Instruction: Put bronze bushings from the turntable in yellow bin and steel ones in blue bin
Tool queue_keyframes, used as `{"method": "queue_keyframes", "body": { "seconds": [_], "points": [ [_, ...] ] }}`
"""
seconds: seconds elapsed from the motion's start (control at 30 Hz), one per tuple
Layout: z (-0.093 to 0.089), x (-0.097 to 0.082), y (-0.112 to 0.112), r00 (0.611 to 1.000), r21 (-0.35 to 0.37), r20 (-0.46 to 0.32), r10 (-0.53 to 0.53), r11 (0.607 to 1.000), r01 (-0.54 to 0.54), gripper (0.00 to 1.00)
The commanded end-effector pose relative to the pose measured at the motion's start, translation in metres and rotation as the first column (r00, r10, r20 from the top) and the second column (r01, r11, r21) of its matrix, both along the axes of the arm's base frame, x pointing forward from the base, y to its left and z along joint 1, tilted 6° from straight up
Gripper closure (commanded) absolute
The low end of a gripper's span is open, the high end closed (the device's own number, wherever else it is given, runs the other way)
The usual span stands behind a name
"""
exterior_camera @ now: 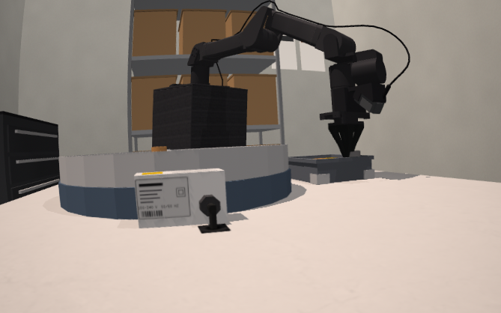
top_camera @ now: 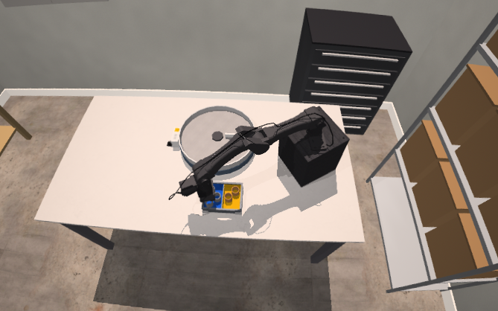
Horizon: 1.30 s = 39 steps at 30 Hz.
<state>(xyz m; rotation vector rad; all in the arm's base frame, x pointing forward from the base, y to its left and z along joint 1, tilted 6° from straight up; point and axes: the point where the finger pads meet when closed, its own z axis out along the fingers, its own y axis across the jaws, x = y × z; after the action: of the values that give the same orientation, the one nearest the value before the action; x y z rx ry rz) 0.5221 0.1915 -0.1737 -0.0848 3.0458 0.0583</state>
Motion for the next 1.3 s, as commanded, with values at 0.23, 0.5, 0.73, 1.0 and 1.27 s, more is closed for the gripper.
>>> {"method": "queue_keyframes", "body": {
  "seconds": [0.23,0.5,0.73,1.0,1.27],
  "points": [
    [0.010,0.012,0.001,0.999,0.008,0.039,-0.003,1.000,0.002,1.00],
    [0.008,0.016,0.002,0.998,0.014,0.056,-0.003,1.000,0.002,1.00],
    [0.001,0.014,0.000,0.999,0.012,0.051,-0.003,1.000,0.003,1.00],
    [0.000,0.011,-0.001,0.999,0.007,0.037,-0.003,1.000,0.003,1.00],
    [0.000,0.011,-0.001,0.999,0.007,0.037,-0.003,1.000,0.003,1.00]
  ]
}}
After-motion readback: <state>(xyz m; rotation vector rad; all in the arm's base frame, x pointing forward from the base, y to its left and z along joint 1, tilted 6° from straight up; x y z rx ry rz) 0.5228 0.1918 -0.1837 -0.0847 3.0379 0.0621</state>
